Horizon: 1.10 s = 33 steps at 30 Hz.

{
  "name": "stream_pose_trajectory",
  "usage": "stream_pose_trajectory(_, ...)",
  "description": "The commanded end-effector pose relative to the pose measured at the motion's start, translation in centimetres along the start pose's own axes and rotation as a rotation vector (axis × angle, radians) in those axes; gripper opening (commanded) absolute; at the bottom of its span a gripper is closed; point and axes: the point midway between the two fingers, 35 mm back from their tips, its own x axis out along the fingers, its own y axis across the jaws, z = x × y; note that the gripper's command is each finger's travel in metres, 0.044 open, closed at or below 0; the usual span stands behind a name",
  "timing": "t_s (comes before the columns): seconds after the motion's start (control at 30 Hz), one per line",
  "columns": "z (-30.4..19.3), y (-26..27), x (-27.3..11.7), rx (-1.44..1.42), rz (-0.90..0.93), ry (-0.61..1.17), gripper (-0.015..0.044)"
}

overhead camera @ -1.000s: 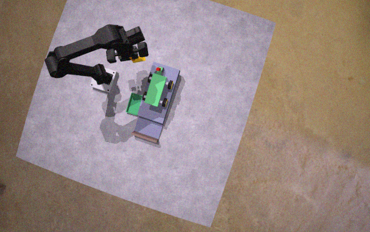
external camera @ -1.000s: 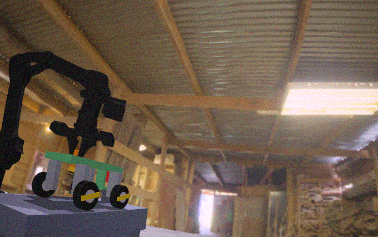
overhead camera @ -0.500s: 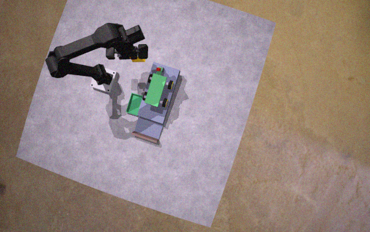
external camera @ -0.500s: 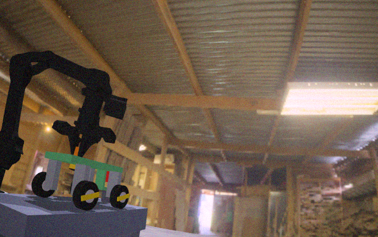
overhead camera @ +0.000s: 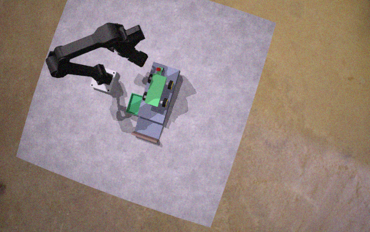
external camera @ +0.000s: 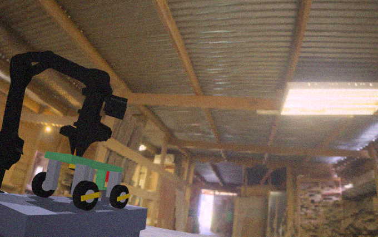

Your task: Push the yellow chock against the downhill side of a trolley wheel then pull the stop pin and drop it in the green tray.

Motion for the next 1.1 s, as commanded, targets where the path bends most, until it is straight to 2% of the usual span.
stream_pose_trajectory(0.0,0.06,0.04,0.02,0.149,0.007,0.001,0.0000)
stream_pose_trajectory(1.07,0.05,0.04,0.02,1.182,0.008,0.004,0.0000)
